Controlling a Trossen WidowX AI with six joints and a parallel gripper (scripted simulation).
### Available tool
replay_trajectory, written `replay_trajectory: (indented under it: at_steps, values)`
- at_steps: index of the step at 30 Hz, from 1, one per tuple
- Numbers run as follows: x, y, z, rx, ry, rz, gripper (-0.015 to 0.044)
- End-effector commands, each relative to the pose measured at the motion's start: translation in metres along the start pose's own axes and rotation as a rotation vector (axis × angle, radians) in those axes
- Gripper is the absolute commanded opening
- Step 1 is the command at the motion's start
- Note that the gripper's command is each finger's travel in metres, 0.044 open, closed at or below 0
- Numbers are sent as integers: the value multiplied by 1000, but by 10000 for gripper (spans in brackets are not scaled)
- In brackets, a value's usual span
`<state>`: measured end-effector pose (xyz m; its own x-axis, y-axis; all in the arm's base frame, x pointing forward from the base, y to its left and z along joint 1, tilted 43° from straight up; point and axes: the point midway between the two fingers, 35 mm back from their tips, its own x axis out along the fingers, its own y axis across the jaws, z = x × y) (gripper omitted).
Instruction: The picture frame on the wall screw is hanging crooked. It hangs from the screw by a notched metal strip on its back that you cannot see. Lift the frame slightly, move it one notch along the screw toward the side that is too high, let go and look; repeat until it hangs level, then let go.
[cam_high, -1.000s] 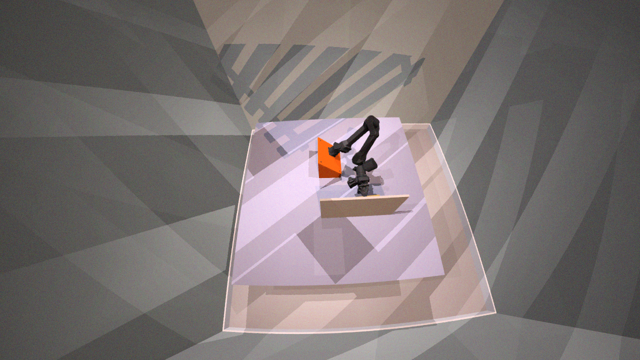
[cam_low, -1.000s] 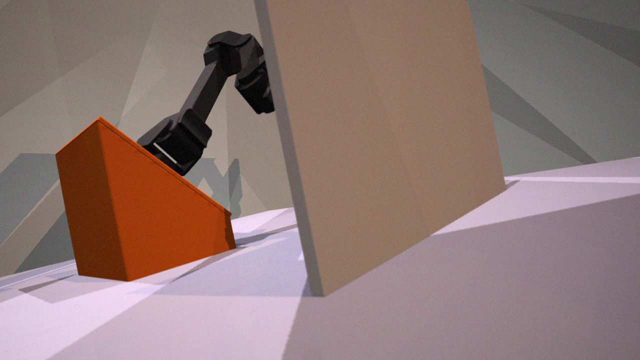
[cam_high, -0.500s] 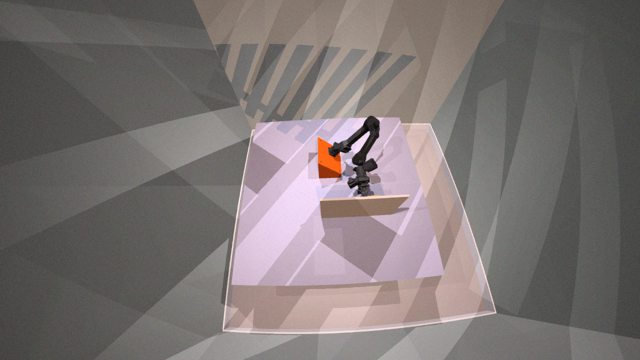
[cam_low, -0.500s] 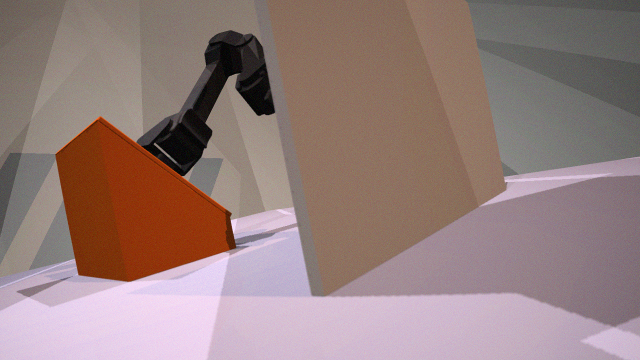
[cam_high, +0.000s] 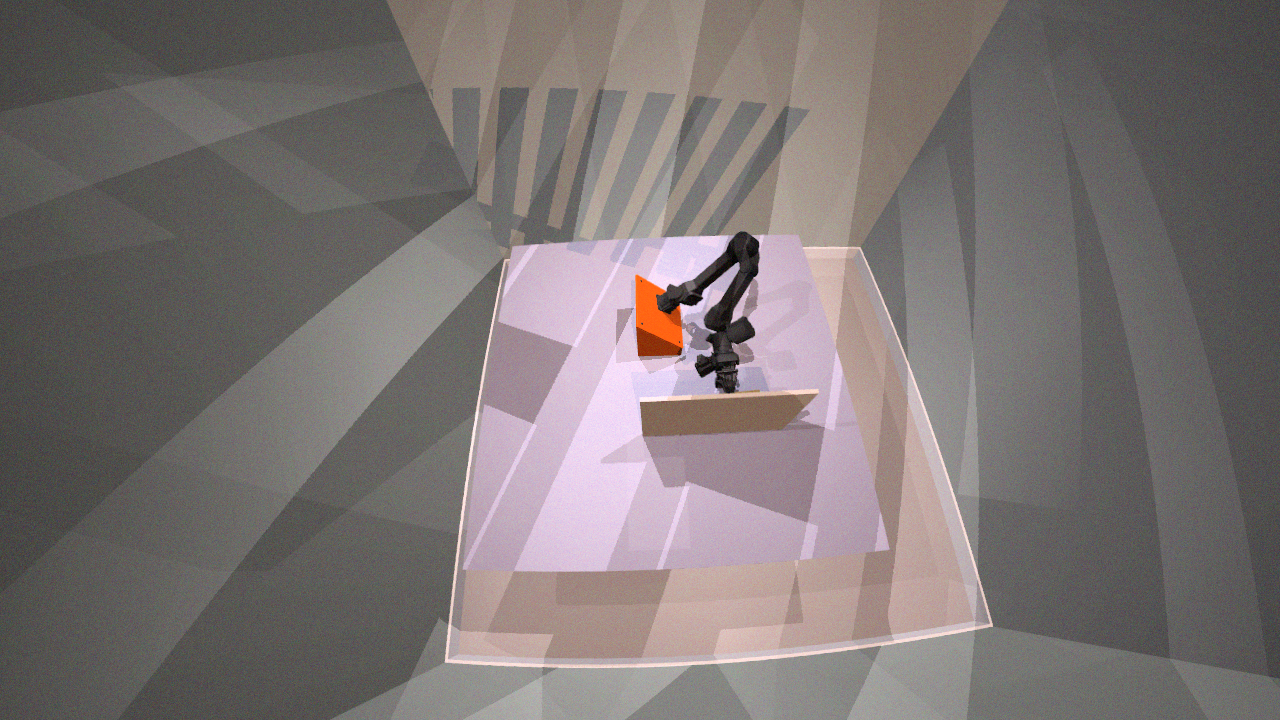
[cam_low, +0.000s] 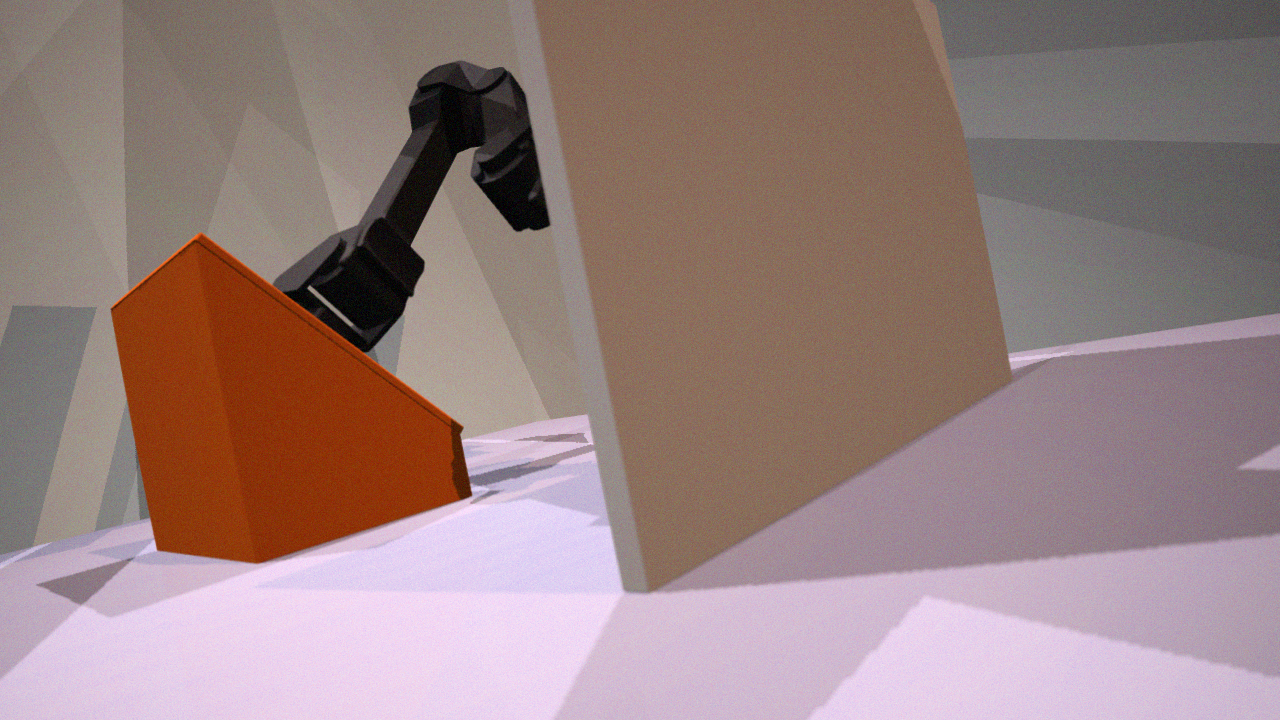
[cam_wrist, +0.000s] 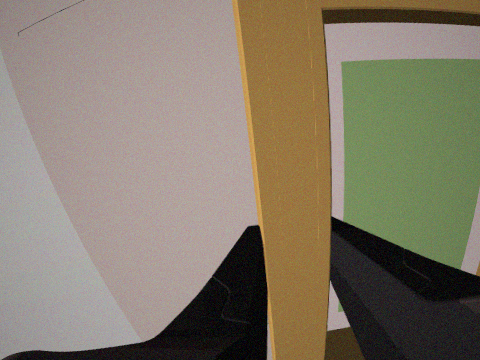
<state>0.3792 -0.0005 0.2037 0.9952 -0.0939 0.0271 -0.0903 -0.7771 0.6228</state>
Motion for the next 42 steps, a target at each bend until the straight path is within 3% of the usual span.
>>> replay_trajectory:
  at_steps: [1,22,32,37,42]
  values:
    - [0,0,0,-5,1,0,0]
    - [0,-3,0,-155,-1,0,0]
    - [0,-2,0,-140,-1,-1,260]
    - [-5,-2,-2,-133,-1,-1,260]
    - [-45,0,-9,-82,-3,3,260]
